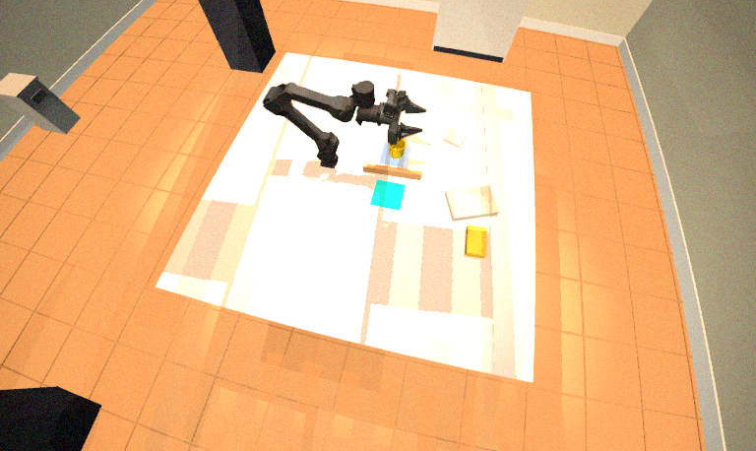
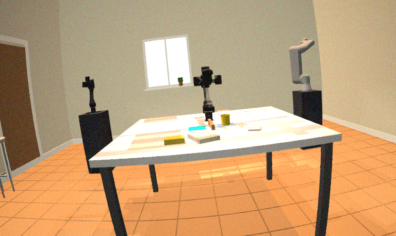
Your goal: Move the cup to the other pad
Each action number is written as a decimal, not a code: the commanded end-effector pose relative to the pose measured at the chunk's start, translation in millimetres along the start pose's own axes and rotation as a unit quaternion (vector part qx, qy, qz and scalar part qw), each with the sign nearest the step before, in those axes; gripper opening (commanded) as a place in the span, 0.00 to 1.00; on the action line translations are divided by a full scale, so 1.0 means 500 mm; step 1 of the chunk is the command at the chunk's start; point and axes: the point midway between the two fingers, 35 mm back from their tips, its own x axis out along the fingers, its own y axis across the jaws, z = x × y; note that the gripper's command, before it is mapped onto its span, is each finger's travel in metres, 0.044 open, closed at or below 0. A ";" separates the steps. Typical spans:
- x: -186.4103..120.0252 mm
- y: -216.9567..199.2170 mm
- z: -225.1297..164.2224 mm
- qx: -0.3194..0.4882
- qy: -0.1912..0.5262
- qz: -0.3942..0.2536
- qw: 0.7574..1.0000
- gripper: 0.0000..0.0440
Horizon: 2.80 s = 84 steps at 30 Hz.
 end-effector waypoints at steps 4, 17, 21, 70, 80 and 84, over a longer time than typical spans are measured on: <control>-0.001 0.003 0.006 0.003 0.003 0.003 1.000 0.67; 0.001 0.020 0.008 0.040 0.047 0.012 0.998 0.18; 0.004 0.029 0.013 0.060 0.063 0.018 0.996 0.33; 0.023 0.158 -0.017 0.347 0.352 -0.021 0.869 0.37; 0.014 0.180 -0.044 0.385 0.413 -0.064 0.823 0.36; 0.009 0.187 -0.058 0.395 0.437 -0.084 0.804 0.36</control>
